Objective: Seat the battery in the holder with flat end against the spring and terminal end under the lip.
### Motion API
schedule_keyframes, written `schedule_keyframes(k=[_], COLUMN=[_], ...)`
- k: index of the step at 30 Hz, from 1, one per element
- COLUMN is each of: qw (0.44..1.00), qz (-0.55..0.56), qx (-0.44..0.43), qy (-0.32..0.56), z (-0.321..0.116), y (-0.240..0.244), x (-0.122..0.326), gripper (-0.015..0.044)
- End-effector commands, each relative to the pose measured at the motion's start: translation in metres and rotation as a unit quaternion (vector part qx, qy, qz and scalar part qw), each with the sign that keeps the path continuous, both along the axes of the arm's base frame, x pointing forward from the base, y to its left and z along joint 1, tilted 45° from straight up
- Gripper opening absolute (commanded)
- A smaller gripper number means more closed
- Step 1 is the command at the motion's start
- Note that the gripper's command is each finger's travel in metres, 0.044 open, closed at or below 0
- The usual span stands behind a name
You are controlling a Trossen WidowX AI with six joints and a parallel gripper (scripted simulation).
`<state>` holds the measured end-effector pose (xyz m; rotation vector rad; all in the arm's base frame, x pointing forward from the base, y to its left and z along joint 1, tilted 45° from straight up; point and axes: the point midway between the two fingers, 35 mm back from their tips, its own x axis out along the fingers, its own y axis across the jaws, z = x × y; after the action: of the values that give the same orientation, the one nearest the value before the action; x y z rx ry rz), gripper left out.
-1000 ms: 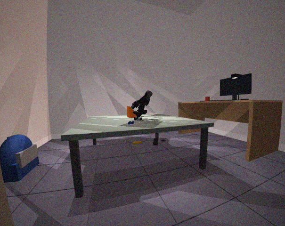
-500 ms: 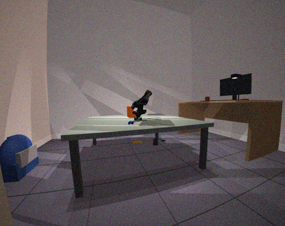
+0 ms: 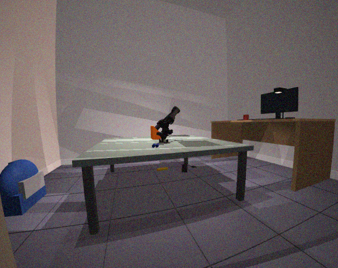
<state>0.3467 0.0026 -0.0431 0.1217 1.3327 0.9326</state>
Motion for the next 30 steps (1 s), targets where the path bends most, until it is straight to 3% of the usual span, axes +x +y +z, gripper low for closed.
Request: schedule_keyframes(k=[1,30], qw=[1.0,0.995], qz=[-0.006,-0.046], qx=[0.01,0.048], qy=[-0.017,-0.076], z=[0.001,-0.0001], y=[0.0025,0.0041], x=[0.0035,-0.0021], gripper=[0.0082,0.0082])
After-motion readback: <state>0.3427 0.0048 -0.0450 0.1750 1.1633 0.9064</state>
